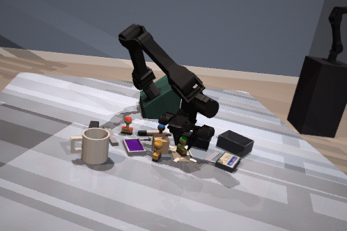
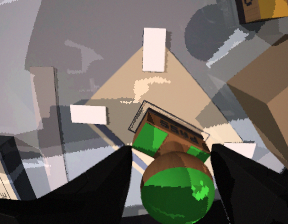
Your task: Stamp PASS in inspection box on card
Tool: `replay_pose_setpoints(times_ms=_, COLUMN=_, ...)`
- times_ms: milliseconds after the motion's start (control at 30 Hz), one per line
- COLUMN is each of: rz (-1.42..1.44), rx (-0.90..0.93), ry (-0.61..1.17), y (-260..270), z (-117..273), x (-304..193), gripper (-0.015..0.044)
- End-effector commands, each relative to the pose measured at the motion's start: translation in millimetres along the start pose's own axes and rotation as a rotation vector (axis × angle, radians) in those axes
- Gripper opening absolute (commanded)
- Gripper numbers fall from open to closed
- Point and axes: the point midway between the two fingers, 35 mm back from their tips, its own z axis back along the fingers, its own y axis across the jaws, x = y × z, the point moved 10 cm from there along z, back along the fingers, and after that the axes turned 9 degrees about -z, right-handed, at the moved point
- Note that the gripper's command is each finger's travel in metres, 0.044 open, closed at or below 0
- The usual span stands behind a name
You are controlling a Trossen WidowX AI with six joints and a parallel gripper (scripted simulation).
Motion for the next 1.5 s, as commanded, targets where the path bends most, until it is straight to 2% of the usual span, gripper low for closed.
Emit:
replay_pose_setpoints(times_ms=0, rz=-0.002, rx=0.000, ry=-0.004, y=0, z=-2, x=1, gripper=0.0000)
replay_pose_setpoints(times_ms=1467, rz=-0.001, rx=0.001, ry=-0.003, y=1, z=13, x=1, gripper=0.0000)
